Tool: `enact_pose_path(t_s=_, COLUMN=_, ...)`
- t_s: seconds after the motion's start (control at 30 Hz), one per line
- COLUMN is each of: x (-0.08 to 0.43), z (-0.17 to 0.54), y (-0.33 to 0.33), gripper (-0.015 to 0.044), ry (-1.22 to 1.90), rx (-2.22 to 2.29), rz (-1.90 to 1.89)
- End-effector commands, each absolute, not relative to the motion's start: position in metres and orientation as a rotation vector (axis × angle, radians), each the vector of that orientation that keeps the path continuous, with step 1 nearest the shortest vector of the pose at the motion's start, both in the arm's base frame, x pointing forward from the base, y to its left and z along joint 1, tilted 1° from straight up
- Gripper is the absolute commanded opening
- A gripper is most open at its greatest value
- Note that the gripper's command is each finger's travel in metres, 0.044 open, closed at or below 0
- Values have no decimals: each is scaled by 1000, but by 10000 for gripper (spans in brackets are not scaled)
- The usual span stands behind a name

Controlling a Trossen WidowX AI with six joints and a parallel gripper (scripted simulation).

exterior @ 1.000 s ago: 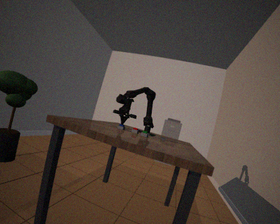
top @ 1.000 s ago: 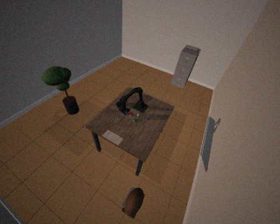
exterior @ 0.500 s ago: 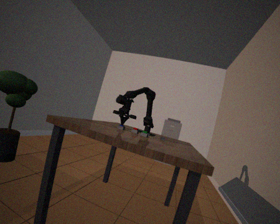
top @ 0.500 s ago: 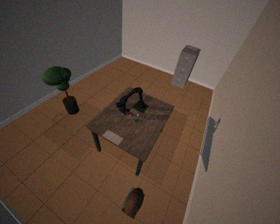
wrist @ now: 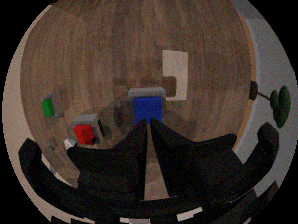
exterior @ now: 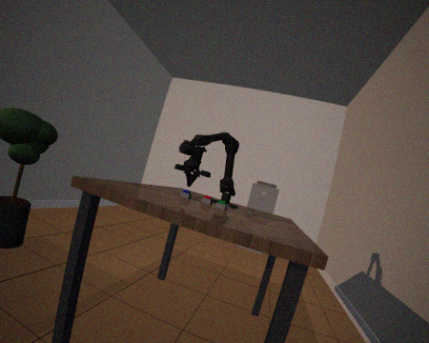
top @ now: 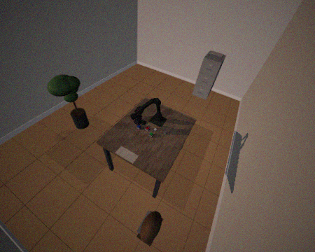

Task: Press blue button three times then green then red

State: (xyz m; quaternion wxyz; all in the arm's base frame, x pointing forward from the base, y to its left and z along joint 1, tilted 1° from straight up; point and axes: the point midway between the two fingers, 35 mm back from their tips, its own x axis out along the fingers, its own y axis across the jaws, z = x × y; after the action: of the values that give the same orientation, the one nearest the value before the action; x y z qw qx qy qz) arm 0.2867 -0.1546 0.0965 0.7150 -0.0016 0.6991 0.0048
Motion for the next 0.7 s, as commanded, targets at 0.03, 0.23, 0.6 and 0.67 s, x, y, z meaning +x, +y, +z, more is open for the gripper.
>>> enact_pose_path(t_s=0.03, x=288, z=120, y=-156, gripper=20, ry=1540, rx=-14, rz=7)
enact_pose_path(t_s=0.23, x=286, z=164, y=-155, gripper=20, ry=1540, rx=-14, rz=7)
enact_pose_path(t_s=0.6, x=312, z=165, y=-39, gripper=20, ry=1537, rx=-6, rz=16)
enact_pose_path(t_s=0.67, x=312, z=165, y=-8, gripper=20, ry=1537, rx=-3, rz=18)
